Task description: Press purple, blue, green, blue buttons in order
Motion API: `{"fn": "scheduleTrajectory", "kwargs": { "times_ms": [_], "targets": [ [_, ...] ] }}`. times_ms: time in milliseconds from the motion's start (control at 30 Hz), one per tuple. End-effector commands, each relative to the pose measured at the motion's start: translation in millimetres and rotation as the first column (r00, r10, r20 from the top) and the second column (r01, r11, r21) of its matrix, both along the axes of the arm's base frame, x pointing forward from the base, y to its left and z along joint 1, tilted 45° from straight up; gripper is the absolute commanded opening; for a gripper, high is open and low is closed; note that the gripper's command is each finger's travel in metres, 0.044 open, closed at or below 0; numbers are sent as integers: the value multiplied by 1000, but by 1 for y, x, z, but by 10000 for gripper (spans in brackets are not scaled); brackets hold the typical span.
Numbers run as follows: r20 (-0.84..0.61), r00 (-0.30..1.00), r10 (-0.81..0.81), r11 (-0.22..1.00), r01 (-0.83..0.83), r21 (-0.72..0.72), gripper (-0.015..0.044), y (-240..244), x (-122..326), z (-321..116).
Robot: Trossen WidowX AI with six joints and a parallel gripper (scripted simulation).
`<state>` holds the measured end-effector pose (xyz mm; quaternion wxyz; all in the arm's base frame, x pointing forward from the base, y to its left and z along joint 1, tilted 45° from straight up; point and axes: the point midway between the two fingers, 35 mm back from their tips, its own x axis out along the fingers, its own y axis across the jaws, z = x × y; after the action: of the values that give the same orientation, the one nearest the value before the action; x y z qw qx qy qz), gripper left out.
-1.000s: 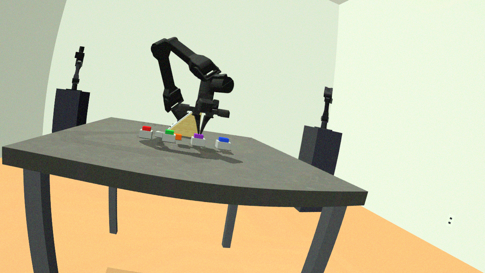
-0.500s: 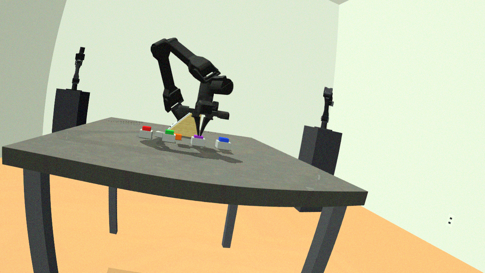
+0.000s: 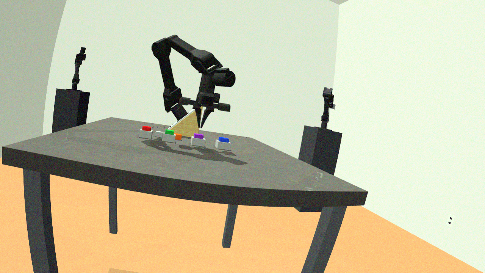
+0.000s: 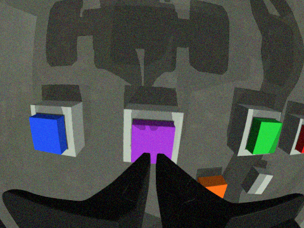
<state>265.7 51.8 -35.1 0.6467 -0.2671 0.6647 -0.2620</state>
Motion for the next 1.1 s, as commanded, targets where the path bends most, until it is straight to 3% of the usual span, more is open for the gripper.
{"fn": "scheduleTrajectory", "kwargs": {
  "times_ms": [0, 133, 267, 533, 667, 833, 1067],
  "targets": [
    [-5, 1000, -8, 1000, 8, 2, 20, 9, 0, 9],
    [-6, 1000, -8, 1000, 8, 2, 20, 43, 1, 44],
    [-6, 1000, -8, 1000, 8, 3, 20, 46, 1, 45],
    [-4, 1000, -8, 1000, 8, 8, 20, 112, -1, -17],
    [-4, 1000, -8, 1000, 8, 8, 20, 112, -2, -20],
    [-3, 1000, -8, 1000, 8, 6, 20, 73, -3, -61],
    [-3, 1000, -8, 1000, 8, 6, 20, 69, -3, -65]
  ]
}}
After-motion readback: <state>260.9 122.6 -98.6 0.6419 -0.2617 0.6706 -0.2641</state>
